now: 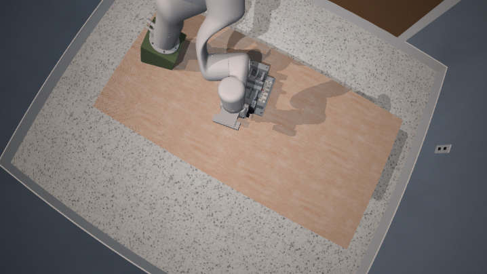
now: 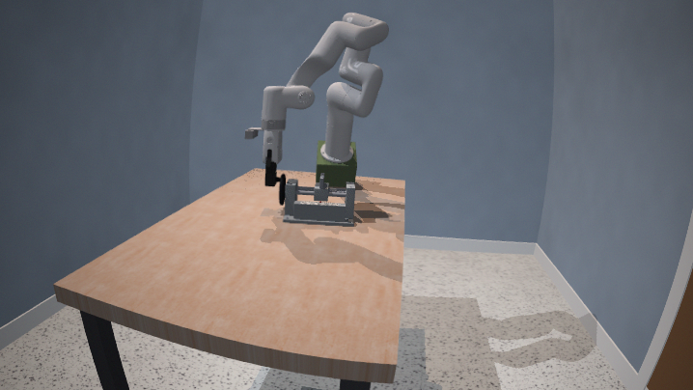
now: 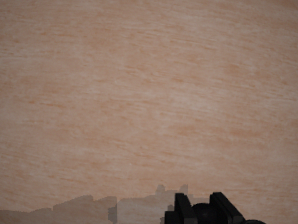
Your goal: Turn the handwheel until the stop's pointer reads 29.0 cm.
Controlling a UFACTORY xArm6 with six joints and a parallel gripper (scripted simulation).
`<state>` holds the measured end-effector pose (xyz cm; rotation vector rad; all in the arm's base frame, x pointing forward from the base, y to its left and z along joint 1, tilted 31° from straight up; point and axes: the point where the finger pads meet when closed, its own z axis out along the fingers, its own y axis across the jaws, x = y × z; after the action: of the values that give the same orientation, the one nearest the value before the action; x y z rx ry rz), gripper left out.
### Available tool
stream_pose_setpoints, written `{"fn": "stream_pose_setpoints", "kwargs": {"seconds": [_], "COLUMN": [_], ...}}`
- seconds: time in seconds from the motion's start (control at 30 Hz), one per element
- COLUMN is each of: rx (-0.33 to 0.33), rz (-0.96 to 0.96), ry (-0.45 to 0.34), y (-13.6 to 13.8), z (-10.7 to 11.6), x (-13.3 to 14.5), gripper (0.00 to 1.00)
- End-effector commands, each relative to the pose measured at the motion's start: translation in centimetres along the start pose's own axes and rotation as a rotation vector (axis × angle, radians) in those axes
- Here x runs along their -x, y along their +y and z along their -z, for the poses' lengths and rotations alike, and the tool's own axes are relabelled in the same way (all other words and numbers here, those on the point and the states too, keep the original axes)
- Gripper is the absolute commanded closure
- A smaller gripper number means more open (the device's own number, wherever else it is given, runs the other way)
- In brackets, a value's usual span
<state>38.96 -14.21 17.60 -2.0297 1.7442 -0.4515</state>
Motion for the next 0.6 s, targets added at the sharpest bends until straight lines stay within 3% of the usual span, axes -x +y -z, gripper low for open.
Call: {"fn": "stream_pose_setpoints", "kwargs": {"seconds": [0.0, 0.57], "rx": [-0.004, -0.004], "rz": [0.001, 0.001], "ry": [0.001, 0.001], "y": [0.3, 1.0], "z": [-0.3, -2.2], "x": [-0.1, -0.1], "gripper": [0.94, 0.94]}}
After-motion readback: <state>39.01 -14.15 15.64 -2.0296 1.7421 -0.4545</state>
